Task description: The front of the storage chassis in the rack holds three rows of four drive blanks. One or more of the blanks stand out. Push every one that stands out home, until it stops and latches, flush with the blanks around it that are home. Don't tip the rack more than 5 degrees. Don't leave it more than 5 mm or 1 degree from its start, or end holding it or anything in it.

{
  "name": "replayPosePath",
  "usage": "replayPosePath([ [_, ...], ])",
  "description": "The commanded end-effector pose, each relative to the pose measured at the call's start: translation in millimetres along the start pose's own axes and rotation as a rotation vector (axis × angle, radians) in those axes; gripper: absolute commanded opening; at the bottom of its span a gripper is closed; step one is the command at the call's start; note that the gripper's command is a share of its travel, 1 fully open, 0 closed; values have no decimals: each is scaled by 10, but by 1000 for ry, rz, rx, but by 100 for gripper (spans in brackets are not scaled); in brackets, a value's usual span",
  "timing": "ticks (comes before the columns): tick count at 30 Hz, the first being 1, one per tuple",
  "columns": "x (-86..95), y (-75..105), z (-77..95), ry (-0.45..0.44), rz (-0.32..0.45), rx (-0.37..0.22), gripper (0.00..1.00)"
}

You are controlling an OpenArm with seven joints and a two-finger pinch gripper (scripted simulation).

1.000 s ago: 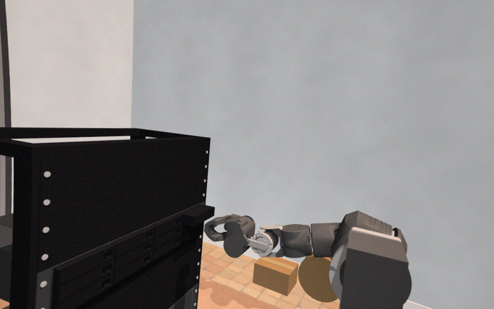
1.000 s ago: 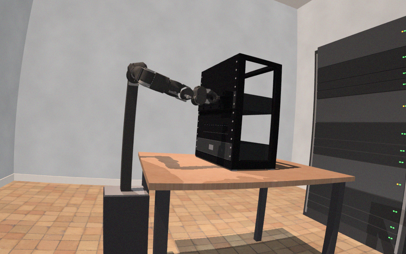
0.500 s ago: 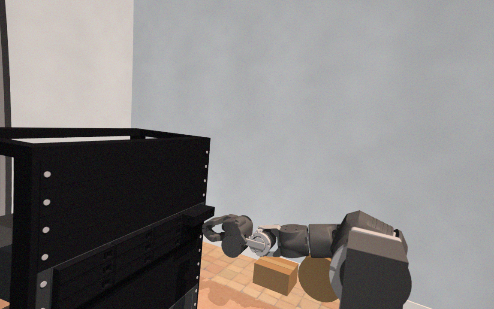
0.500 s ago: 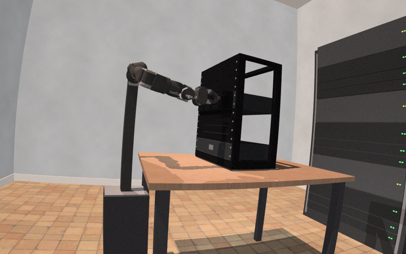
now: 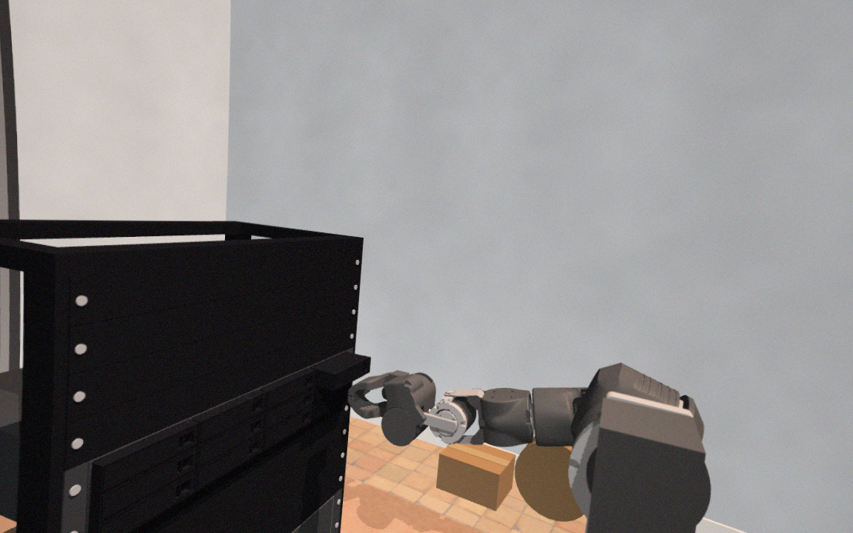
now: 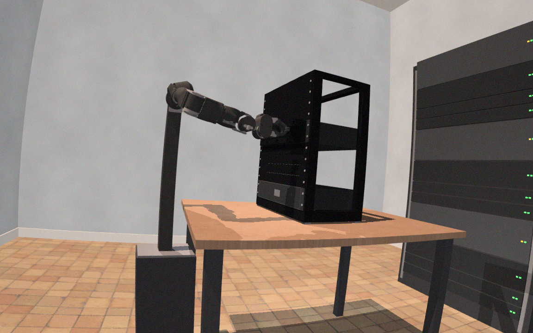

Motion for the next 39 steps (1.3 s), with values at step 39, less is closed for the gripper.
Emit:
replayPosePath([
  [39, -25, -177, 0, 1, -6, -2, 0],
])
Point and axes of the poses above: the point where the finger pads meet when closed, its own y axis back along the fingers, its own x axis across the jaws, z = x × y, the point moved 5 cm from there along y, back along the fingers, and after that the axes turned 9 degrees about -y, right-handed, at the moved point
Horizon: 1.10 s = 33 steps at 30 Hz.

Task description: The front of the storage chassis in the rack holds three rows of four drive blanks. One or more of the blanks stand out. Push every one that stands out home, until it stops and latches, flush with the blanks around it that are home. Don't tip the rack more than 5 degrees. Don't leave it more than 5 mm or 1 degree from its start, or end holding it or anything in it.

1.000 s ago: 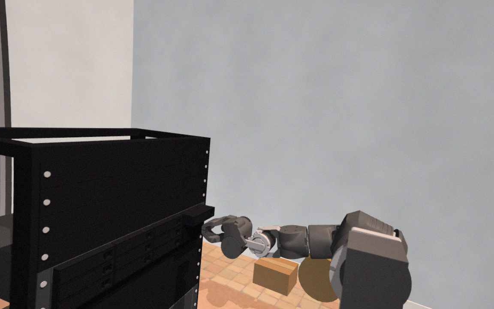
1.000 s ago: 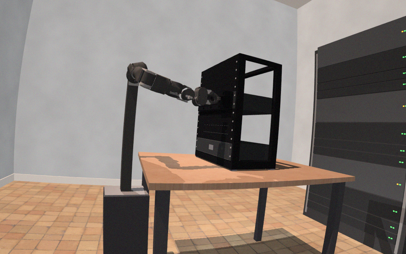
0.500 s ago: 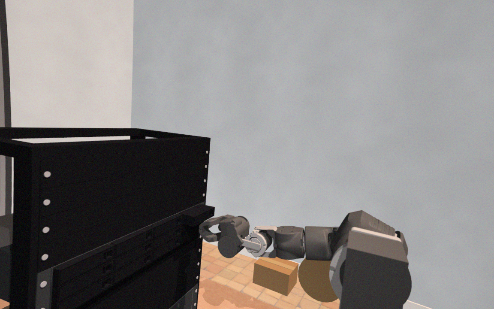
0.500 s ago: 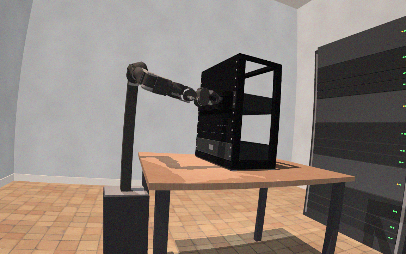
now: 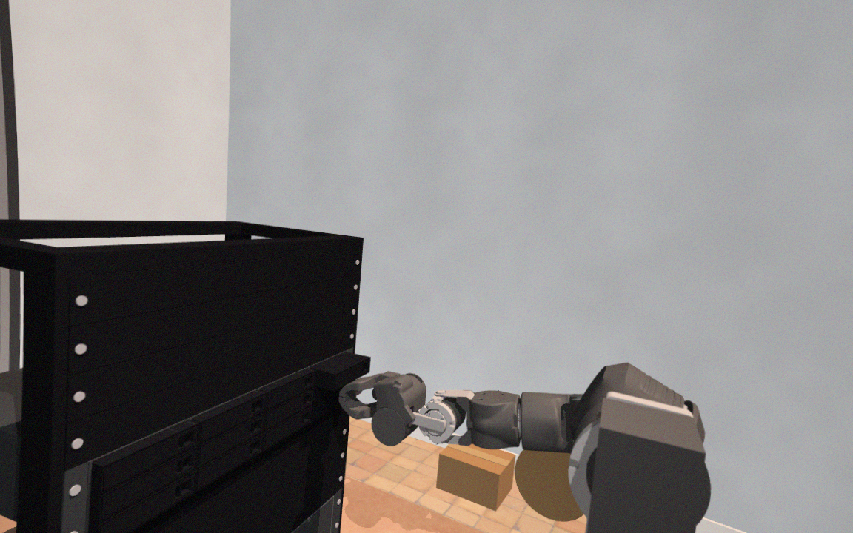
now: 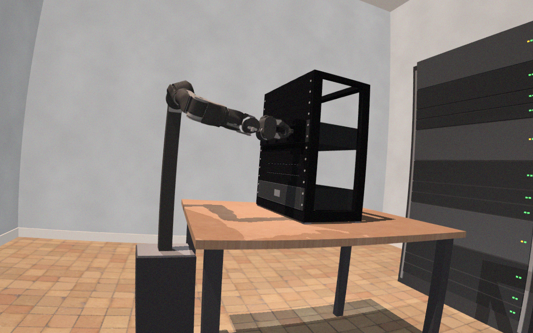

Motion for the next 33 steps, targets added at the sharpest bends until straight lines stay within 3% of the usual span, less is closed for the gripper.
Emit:
replayPosePath([
  [1, 26, -23, -18, 5, 4, 9, 0],
  [33, 102, -129, -38, 6, 6, 12, 0],
])
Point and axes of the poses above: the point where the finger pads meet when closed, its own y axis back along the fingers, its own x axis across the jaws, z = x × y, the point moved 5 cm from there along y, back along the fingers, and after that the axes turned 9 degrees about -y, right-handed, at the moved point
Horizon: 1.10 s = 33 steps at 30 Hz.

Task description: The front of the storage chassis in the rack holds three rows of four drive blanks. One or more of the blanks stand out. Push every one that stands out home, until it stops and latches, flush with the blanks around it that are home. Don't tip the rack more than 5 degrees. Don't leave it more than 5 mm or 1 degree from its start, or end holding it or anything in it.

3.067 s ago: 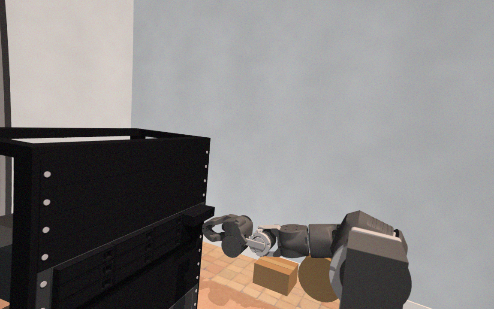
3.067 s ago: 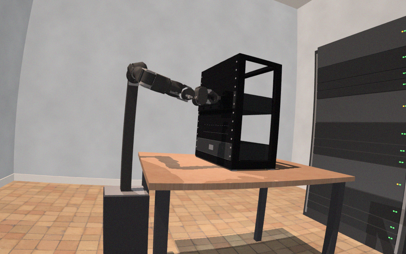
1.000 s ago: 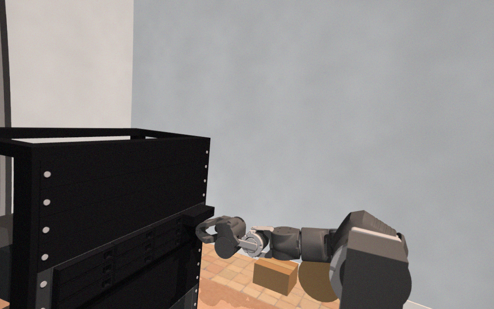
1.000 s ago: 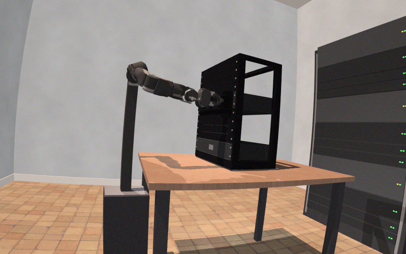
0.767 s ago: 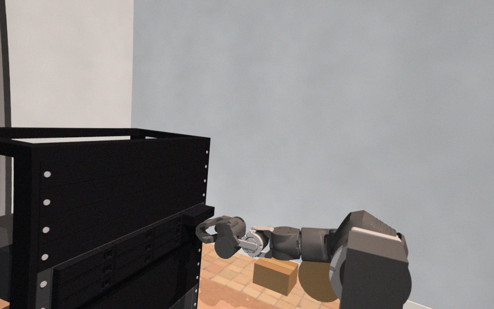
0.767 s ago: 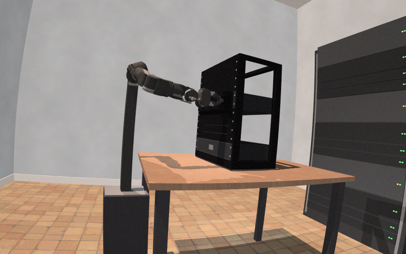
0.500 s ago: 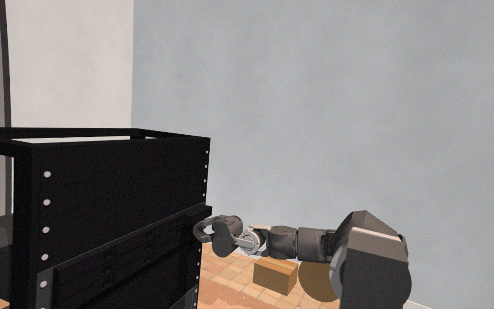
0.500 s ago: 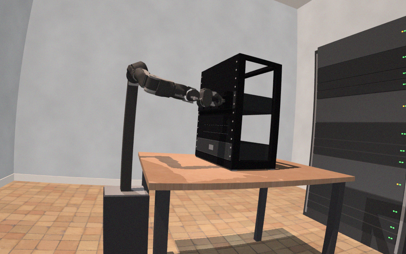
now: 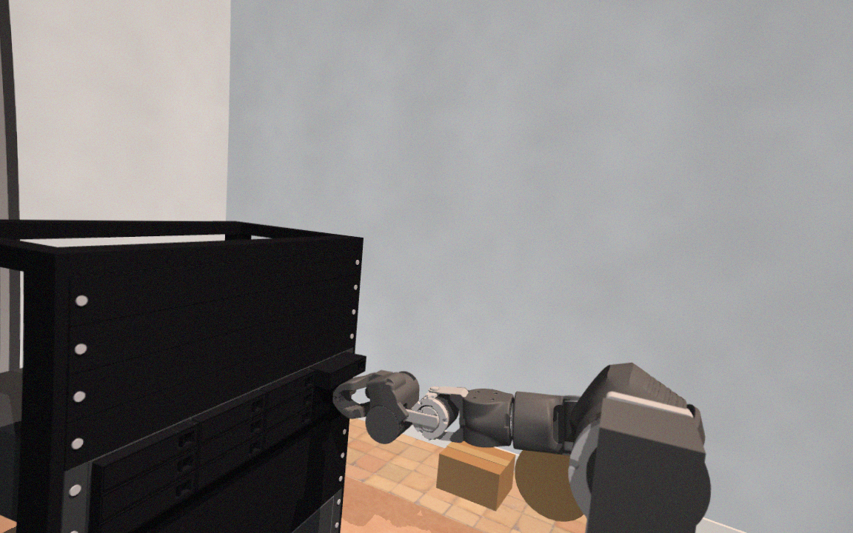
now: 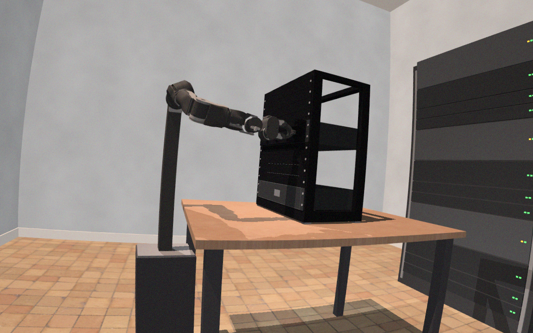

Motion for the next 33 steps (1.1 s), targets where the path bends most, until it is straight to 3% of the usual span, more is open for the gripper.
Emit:
replayPosePath([
  [1, 110, -16, -29, 0, 43, 15, 0],
  [33, 183, -43, -35, 0, 42, 14, 0],
])
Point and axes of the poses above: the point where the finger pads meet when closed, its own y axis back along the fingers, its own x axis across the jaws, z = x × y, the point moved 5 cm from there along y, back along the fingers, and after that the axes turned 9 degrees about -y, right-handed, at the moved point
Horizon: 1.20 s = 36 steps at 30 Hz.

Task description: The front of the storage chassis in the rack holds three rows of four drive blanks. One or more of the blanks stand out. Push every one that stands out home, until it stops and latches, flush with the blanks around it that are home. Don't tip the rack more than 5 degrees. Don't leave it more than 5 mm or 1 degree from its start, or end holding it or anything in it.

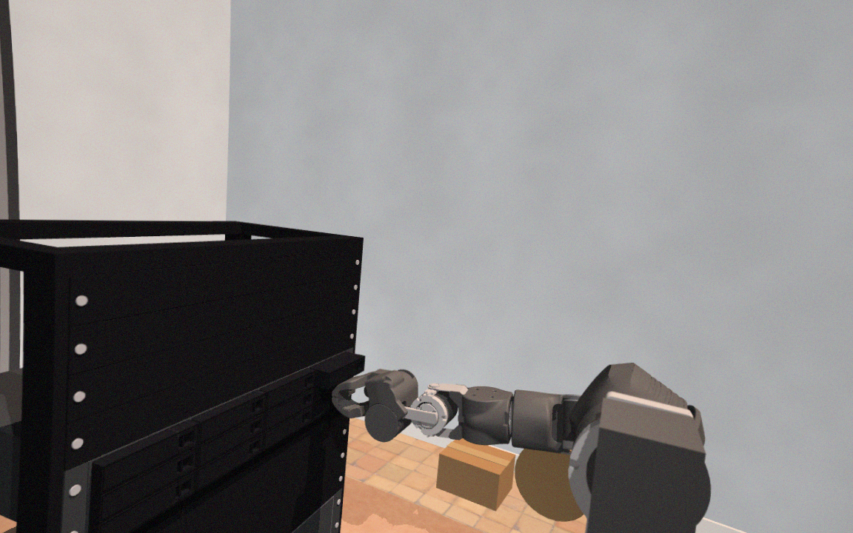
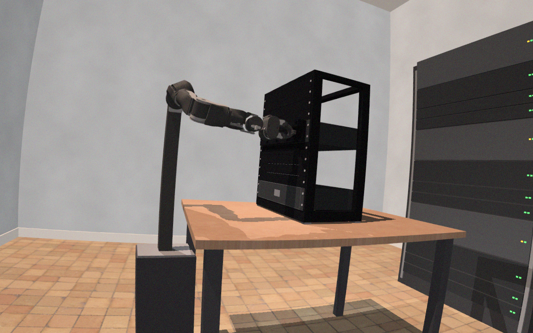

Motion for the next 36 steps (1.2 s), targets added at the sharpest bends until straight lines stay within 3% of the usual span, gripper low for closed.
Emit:
replayPosePath([
  [1, 169, -20, -33, -2, 69, 19, 0],
  [36, 247, -45, -42, -2, 69, 19, 0],
])
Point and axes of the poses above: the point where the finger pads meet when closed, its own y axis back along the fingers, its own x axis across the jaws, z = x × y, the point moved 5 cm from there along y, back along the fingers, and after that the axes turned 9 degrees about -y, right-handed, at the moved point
